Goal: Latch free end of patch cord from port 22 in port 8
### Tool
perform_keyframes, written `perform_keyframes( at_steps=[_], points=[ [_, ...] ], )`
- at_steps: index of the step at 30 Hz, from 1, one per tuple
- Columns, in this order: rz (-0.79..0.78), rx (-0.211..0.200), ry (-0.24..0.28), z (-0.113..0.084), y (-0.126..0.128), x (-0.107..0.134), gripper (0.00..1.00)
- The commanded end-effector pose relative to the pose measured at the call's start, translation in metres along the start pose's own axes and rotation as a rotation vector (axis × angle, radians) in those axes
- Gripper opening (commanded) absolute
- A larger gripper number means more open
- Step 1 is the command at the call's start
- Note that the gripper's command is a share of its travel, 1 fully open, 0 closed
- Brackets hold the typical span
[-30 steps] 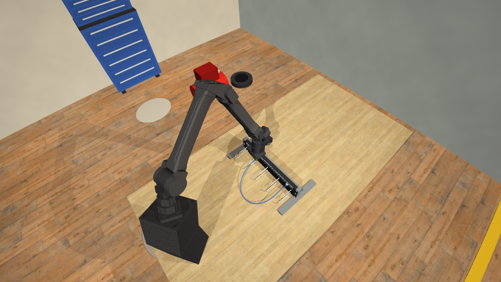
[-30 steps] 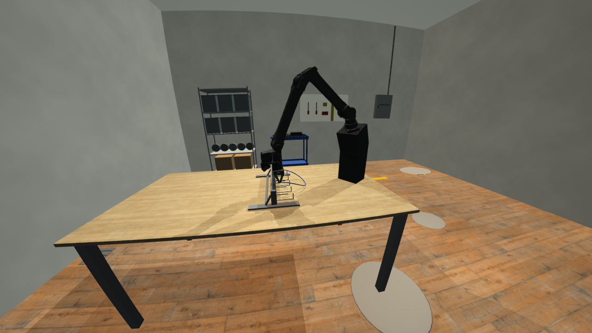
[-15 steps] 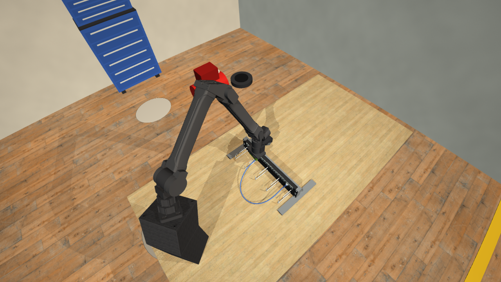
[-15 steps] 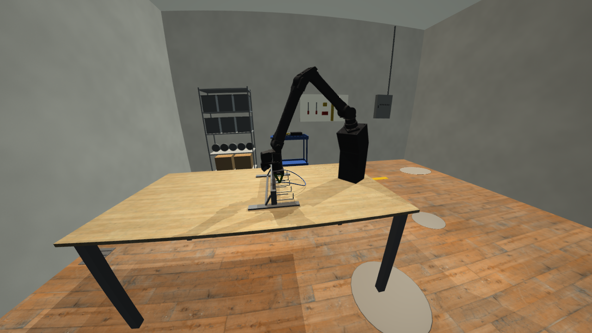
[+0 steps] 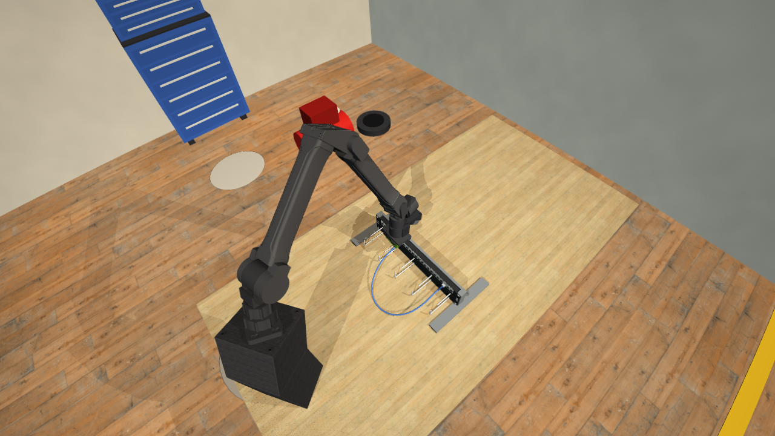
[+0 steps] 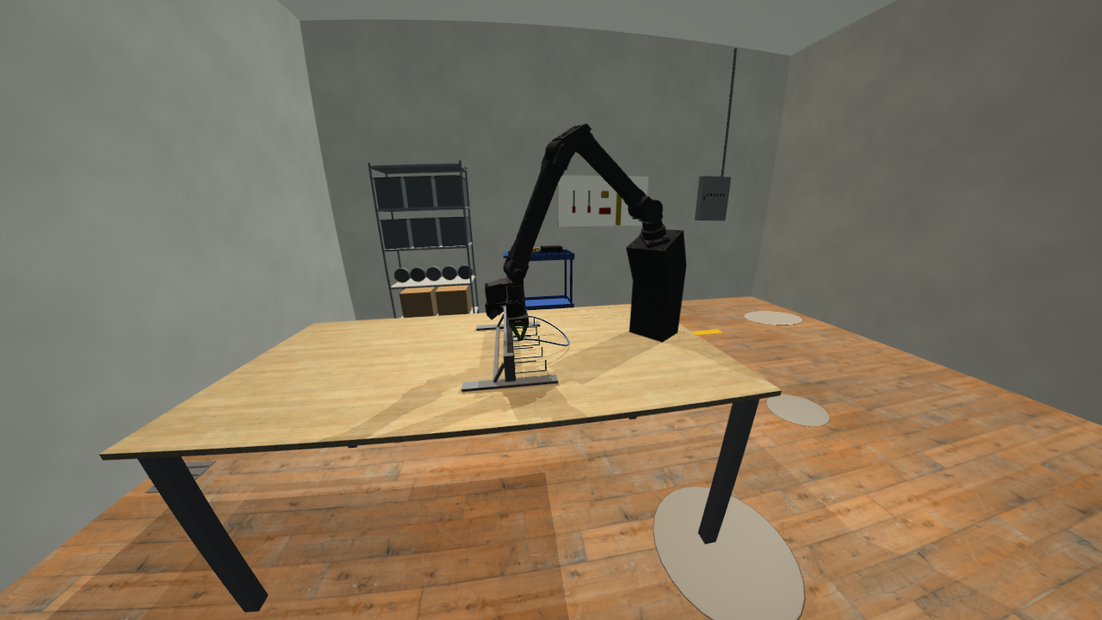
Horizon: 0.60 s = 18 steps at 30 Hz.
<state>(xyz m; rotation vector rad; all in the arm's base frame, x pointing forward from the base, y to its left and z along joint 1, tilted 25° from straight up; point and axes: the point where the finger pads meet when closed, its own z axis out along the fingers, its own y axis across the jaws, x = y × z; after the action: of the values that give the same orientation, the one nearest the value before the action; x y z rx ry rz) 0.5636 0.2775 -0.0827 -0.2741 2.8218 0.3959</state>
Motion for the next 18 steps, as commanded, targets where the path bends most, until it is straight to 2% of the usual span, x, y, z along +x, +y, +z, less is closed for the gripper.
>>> perform_keyframes(
  at_steps=[1,18],
  points=[
    [0.022,-0.015,-0.13,-0.0259,-0.0013,-0.0646,0.0],
    [0.021,-0.016,-0.139,-0.0279,-0.0011,-0.0688,0.0]
  ],
)
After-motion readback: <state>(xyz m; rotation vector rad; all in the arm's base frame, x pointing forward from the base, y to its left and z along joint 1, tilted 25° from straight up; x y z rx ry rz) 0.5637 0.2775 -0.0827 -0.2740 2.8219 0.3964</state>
